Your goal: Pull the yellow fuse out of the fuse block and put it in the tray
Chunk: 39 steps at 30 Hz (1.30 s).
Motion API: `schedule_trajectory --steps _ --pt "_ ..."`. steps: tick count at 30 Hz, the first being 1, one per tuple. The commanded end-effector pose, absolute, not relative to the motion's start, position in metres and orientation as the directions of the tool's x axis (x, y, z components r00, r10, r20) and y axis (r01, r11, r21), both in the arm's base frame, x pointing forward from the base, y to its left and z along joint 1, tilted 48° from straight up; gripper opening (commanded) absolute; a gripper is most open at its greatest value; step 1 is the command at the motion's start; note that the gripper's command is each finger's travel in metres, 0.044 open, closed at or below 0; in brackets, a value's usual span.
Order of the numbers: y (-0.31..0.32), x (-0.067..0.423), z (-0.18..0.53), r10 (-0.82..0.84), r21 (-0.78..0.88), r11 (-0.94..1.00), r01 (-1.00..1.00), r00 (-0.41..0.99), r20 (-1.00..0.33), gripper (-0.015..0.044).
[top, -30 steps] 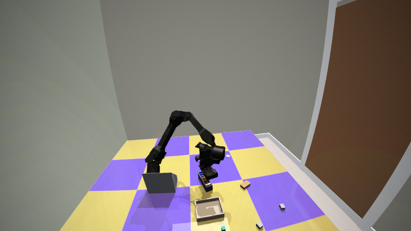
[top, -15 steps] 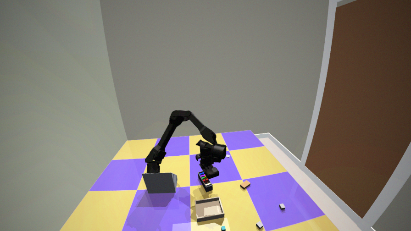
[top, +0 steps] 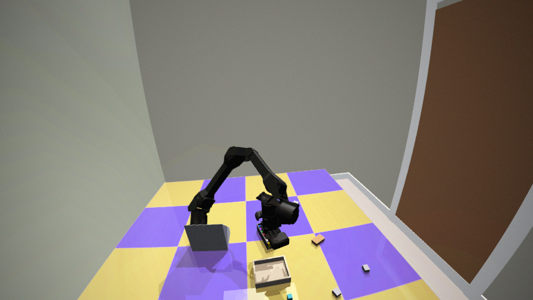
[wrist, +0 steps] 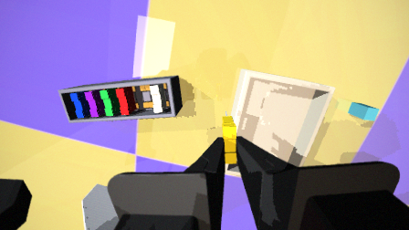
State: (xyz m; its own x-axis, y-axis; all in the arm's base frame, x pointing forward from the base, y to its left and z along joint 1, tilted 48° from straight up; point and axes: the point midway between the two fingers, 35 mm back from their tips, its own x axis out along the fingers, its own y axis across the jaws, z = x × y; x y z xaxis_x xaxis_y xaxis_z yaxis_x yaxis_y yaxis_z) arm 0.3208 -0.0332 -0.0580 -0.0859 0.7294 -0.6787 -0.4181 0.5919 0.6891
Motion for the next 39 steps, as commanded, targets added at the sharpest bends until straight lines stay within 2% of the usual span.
schedule_trajectory --steps 1,11,39 --pt "-0.047 0.322 -0.071 0.727 0.685 0.594 -0.422 -0.085 -0.682 0.0000" --pt "-0.077 0.318 -0.108 0.730 0.688 0.589 -0.424 -0.086 -0.678 0.0000" --pt "-0.048 0.314 -0.135 0.731 0.689 0.588 -0.424 -0.085 -0.677 0.0000"
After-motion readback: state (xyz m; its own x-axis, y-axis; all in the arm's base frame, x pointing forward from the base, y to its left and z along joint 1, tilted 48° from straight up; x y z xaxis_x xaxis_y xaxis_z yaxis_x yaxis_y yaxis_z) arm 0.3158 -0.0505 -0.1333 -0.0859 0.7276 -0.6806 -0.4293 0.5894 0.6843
